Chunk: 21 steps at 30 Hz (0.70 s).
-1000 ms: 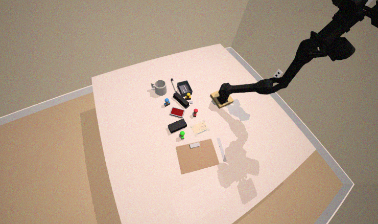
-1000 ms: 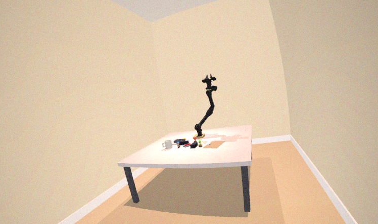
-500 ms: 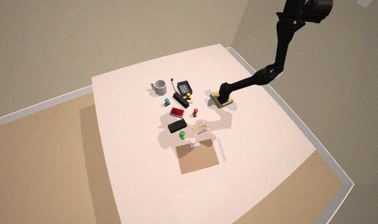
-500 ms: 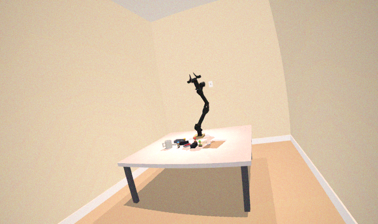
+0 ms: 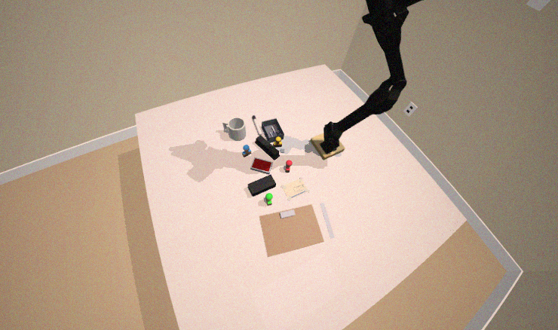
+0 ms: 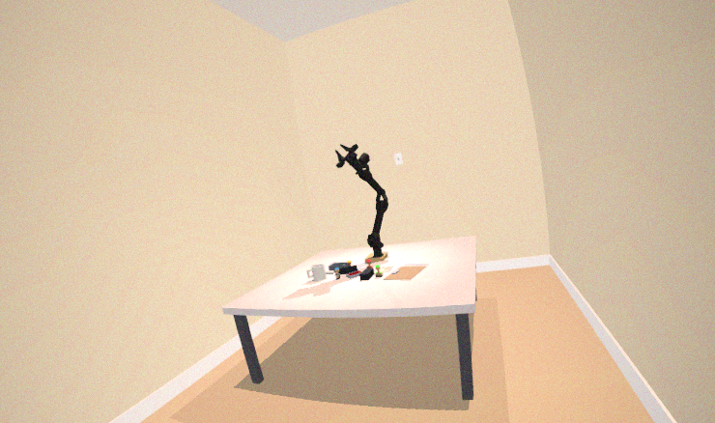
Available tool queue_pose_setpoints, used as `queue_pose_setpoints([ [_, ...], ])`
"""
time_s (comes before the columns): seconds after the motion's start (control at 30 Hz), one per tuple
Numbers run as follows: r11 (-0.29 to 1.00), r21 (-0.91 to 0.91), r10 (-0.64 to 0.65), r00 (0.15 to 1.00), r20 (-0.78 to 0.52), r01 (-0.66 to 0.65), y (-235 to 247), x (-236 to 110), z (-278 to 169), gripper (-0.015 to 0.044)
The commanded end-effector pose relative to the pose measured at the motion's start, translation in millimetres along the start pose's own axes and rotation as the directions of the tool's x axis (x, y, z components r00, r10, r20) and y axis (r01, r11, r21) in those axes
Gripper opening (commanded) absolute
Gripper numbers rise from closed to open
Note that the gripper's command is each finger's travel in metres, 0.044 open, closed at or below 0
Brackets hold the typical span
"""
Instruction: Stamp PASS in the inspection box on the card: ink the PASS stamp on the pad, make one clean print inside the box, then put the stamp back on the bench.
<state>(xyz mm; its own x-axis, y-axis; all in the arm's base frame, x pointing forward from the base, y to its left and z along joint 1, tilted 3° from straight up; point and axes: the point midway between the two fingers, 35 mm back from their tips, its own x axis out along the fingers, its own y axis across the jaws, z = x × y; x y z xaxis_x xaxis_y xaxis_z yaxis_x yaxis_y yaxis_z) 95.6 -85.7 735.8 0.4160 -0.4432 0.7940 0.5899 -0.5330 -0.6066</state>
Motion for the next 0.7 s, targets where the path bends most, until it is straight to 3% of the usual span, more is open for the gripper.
queue_pose_setpoints([
  [0.0, 0.988, 0.108, 0.100, 0.993, 0.060, -0.106, 38, 9, 18, 0.0228],
  [0.17, 0.944, 0.171, 0.255, 0.953, 0.165, -0.282, 108, 14, 56, 0.0228],
  [0.47, 0.802, 0.289, 0.447, 0.846, 0.290, -0.522, 181, 3, 107, 0.0228],
  [0.67, 0.649, 0.324, 0.575, 0.723, 0.384, -0.688, 232, -20, 150, 0.0228],
])
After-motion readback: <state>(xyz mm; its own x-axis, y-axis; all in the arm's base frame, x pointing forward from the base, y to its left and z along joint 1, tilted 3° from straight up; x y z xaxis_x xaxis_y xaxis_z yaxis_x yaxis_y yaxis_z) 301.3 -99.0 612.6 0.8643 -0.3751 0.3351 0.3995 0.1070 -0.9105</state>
